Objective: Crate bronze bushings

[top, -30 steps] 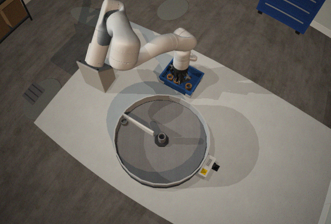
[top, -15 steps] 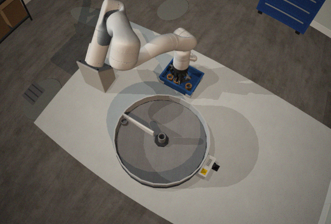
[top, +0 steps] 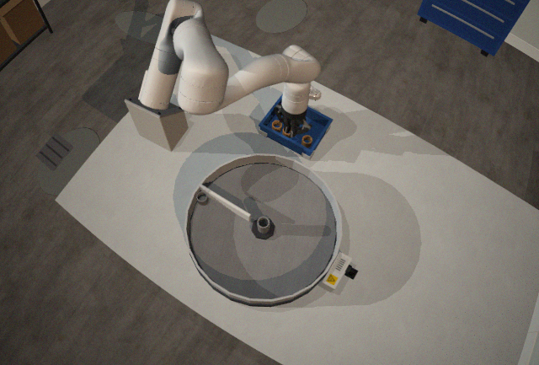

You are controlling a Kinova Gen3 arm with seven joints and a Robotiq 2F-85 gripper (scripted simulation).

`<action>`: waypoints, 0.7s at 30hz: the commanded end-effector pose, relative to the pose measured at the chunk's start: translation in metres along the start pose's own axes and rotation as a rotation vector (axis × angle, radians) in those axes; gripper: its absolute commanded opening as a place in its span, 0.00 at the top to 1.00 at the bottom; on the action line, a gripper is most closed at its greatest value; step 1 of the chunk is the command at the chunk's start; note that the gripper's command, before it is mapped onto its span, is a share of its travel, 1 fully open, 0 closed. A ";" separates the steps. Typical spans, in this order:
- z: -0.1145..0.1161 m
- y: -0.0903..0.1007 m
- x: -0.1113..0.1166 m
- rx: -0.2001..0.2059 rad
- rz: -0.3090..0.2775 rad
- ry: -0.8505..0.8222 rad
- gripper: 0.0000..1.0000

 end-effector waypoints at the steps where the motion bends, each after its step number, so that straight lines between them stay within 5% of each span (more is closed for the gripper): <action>1: 0.001 0.003 0.000 -0.003 0.000 0.000 0.84; 21: 0.001 0.010 -0.001 -0.003 0.000 0.000 0.84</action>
Point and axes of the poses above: the point where the finger pads meet when closed, its own y axis back along the fingers, its own z axis across the jaws, x = y × z, the point moved 1 cm from there along y, back along the fingers, and after that the axes turned 7 degrees about y, right-handed, at the moved point
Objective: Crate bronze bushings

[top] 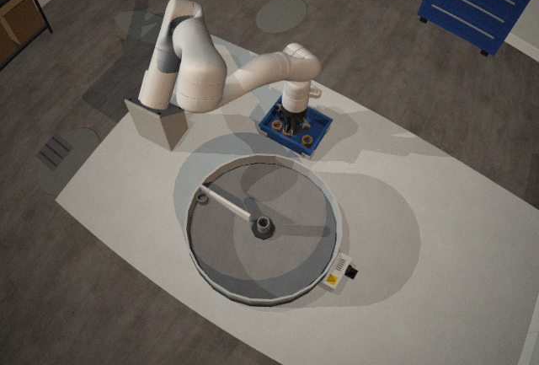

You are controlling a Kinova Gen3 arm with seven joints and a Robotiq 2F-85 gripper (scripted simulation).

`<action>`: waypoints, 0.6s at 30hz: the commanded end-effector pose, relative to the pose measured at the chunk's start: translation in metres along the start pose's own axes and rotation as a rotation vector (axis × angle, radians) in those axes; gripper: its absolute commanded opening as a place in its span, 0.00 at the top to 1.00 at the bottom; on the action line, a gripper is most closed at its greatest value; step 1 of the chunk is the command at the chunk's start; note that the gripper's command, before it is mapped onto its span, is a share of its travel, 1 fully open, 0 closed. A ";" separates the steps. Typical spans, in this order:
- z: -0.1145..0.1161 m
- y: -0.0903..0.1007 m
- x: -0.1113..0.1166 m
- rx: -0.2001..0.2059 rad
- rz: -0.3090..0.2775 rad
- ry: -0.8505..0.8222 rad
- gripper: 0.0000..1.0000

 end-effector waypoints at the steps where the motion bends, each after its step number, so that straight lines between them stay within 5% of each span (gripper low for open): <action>1: 0.001 0.002 -0.001 -0.005 -0.001 -0.001 0.84; 18: 0.002 0.007 -0.001 -0.005 -0.001 -0.001 0.84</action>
Point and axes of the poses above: the point where the finger pads meet when closed, its own y axis back along the fingers, its own z axis across the jaws, x = y × z, the point moved 1 cm from there along y, back along the fingers, and after that the axes turned 7 degrees about y, right-handed, at the moved point
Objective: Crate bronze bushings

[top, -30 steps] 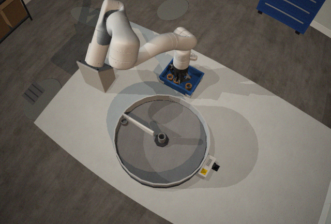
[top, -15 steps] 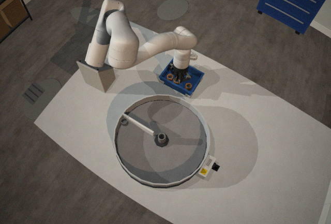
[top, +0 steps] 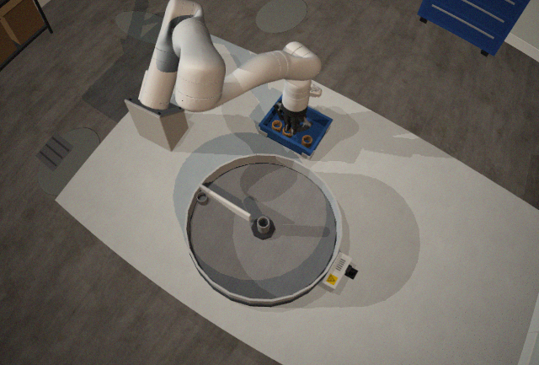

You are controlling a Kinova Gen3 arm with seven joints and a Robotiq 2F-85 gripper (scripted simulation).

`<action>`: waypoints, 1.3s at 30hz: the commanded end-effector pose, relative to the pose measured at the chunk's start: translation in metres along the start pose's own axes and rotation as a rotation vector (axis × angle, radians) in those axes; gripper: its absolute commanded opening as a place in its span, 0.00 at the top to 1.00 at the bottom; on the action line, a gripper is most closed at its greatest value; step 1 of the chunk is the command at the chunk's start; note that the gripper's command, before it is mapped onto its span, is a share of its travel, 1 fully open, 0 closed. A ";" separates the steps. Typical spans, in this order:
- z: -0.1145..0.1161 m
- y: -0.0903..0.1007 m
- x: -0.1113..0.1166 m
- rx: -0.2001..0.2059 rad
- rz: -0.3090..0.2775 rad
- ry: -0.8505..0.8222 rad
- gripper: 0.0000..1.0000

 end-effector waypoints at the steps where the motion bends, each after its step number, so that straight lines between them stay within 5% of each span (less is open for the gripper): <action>1: 0.001 0.002 -0.001 -0.004 -0.001 -0.001 0.84; 27: 0.001 0.006 -0.001 -0.004 -0.001 -0.001 0.84; 32: 0.001 0.063 -0.001 -0.004 -0.001 -0.001 0.84; 39: 0.001 0.063 -0.001 -0.004 -0.001 -0.001 0.84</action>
Point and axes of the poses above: the point where the finger pads meet when closed, its own y axis back along the fingers, its own z axis across the jaws, x = y × z, the point moved 1 cm from there along y, back along the fingers, and after that the axes turned 7 degrees about y, right-handed, at the moved point
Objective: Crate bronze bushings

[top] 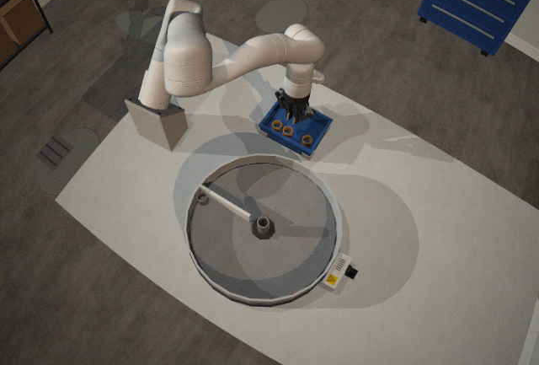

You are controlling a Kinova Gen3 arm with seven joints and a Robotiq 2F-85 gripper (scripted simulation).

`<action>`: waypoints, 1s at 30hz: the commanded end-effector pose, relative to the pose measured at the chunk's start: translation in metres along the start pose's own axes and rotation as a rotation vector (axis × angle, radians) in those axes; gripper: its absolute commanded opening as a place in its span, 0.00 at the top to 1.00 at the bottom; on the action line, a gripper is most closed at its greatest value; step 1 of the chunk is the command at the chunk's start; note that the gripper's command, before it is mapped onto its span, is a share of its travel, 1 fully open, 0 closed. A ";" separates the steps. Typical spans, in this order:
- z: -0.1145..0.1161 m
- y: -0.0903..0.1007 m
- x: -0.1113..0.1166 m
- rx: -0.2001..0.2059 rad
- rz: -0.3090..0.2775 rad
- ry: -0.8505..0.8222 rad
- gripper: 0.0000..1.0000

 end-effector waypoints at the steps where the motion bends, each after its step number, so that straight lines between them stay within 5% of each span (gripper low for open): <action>1: 0.001 0.002 -0.001 -0.005 -0.001 -0.003 0.84; 5: 0.001 0.002 -0.001 -0.005 -0.001 -0.003 0.84; 10: 0.001 0.058 -0.001 -0.004 -0.001 -0.002 0.84; 30: 0.001 0.058 -0.001 -0.004 -0.001 -0.002 0.84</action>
Point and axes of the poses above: the point where the finger pads meet when closed, its own y axis back along the fingers, its own z axis across the jaws, x = y × z, the point moved 1 cm from there along y, back along the fingers, and after that the axes turned 7 degrees about y, right-handed, at the moved point
